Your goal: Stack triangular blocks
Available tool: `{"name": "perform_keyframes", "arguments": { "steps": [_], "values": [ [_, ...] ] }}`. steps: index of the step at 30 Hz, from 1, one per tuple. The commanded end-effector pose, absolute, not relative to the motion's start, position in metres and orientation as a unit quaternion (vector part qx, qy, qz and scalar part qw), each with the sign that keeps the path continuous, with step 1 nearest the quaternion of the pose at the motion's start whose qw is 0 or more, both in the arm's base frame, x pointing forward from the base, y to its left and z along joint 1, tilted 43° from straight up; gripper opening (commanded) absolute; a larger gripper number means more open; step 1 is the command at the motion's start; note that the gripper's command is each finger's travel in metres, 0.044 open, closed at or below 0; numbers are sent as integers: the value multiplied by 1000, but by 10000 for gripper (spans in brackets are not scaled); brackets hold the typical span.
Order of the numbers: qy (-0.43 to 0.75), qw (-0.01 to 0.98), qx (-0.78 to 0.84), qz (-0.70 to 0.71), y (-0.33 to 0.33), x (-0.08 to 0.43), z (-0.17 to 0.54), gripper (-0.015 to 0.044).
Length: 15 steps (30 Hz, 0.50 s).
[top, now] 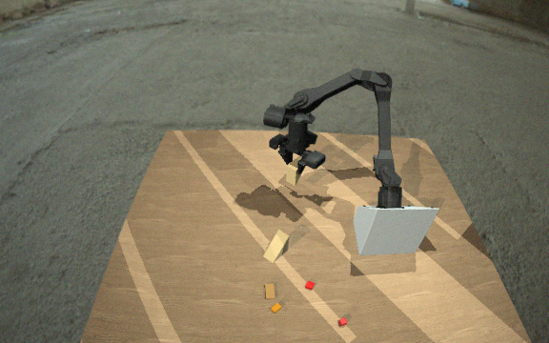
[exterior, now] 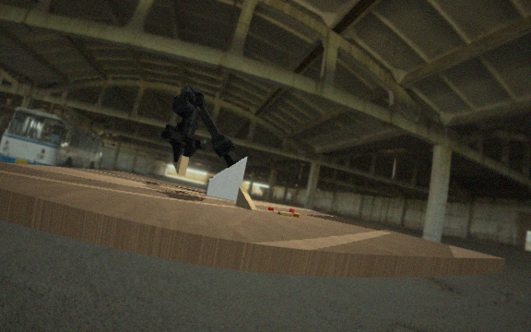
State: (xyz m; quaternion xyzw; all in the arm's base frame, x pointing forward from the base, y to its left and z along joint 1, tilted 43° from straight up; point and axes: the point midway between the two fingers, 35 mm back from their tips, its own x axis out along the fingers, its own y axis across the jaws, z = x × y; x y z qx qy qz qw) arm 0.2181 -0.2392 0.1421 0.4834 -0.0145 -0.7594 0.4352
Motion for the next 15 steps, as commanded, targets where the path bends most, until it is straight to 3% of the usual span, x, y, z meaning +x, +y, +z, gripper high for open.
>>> {"name": "perform_keyframes", "arguments": {
  "steps": [1, 15],
  "values": [
    [-20, 433, 491, -755, -238, 220, 143, 0],
    [25, 447, 502, -740, -206, 264, 121, 0]
  ]
}}
